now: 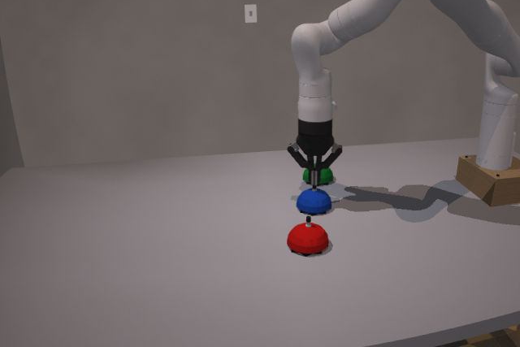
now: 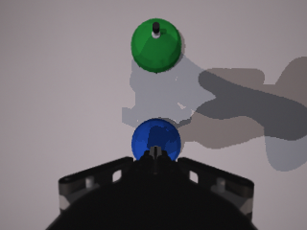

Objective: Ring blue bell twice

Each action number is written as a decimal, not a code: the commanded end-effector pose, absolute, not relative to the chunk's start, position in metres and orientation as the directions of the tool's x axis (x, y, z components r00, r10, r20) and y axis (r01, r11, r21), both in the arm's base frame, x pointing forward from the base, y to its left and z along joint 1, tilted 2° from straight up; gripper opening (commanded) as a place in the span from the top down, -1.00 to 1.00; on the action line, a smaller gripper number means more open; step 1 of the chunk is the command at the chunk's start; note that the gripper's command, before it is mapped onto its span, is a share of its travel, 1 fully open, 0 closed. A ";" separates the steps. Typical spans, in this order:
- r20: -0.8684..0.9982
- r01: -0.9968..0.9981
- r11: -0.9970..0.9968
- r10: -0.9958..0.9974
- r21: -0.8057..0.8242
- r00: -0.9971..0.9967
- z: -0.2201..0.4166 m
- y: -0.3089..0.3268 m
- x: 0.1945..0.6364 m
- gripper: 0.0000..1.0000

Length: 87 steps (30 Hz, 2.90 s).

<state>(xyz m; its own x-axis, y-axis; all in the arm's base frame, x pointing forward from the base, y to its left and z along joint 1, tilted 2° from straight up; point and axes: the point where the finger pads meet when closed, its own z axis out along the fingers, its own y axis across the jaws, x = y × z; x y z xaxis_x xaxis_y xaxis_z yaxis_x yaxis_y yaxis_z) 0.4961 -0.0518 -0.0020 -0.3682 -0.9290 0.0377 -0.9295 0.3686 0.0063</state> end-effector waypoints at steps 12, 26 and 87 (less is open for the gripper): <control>0.039 -0.929 0.369 -0.929 0.006 -0.369 -0.002 -0.052 0.496 1.00; 0.039 -0.929 0.369 -0.929 0.006 -0.369 -0.002 -0.052 0.496 1.00; 0.039 -0.929 0.369 -0.929 0.006 -0.369 0.067 -0.050 0.497 1.00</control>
